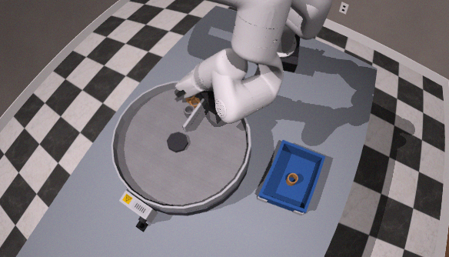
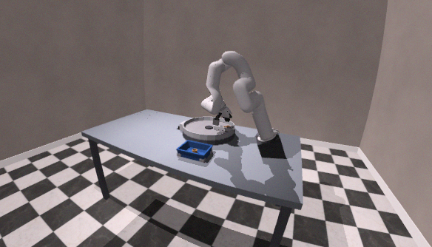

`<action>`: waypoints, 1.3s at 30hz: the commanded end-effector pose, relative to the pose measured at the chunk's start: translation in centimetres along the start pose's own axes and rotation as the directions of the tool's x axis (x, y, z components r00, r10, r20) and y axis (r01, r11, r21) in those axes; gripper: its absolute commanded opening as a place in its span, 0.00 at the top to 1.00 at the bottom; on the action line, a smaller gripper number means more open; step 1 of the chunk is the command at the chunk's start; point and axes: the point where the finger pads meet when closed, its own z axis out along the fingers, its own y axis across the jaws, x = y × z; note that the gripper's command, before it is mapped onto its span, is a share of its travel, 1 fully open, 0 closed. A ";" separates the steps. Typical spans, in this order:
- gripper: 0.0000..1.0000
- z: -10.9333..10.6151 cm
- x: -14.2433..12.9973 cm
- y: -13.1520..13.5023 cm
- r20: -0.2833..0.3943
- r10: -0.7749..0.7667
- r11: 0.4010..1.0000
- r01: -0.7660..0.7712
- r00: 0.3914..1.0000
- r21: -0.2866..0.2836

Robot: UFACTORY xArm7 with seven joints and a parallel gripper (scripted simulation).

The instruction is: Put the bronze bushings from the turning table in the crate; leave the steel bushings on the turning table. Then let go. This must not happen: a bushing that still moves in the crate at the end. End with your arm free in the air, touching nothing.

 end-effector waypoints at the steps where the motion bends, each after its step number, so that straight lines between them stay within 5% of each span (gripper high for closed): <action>1: 0.89 0.0 -0.1 0.1 0.001 0.002 1.000 -0.002 1.000 -0.001; 9: 0.89 1.8 1.4 0.1 0.001 0.002 1.000 -0.002 1.000 -0.001; 39: 0.89 2.2 1.8 0.1 0.001 0.002 1.000 -0.002 1.000 -0.001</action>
